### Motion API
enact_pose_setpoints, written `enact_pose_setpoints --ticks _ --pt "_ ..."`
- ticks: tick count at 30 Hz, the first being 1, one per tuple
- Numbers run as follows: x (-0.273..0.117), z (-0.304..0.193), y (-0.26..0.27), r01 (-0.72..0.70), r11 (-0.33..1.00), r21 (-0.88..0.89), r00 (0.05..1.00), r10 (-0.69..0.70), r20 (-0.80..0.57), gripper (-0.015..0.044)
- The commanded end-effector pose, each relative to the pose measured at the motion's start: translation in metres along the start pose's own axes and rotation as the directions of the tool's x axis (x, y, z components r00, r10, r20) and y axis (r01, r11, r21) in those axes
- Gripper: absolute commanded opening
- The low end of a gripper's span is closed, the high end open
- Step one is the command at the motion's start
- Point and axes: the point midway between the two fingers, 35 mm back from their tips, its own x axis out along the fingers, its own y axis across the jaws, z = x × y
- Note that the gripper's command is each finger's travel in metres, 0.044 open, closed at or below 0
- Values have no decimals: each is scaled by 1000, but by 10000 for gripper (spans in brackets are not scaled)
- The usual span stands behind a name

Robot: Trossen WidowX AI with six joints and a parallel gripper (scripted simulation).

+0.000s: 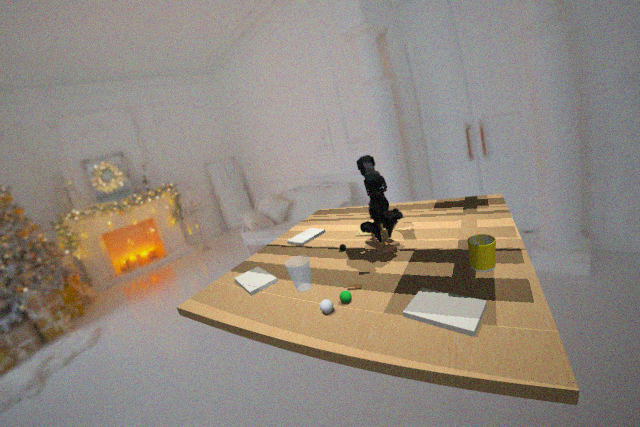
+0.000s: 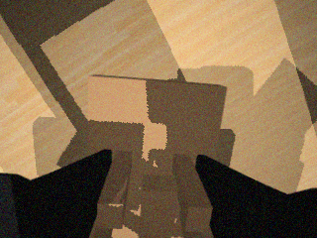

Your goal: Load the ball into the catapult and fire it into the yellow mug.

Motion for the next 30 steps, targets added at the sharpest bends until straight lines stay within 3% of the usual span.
enact_pose_setpoints --ticks 1,9,30 --pt "-5 31 48 -6 1000 -2 1000 6 14 0" --pt "-5 65 166 -18 999 48 1000 17 13 0" --pt "13 67 167 -18 999 49 1000 17 13 0"
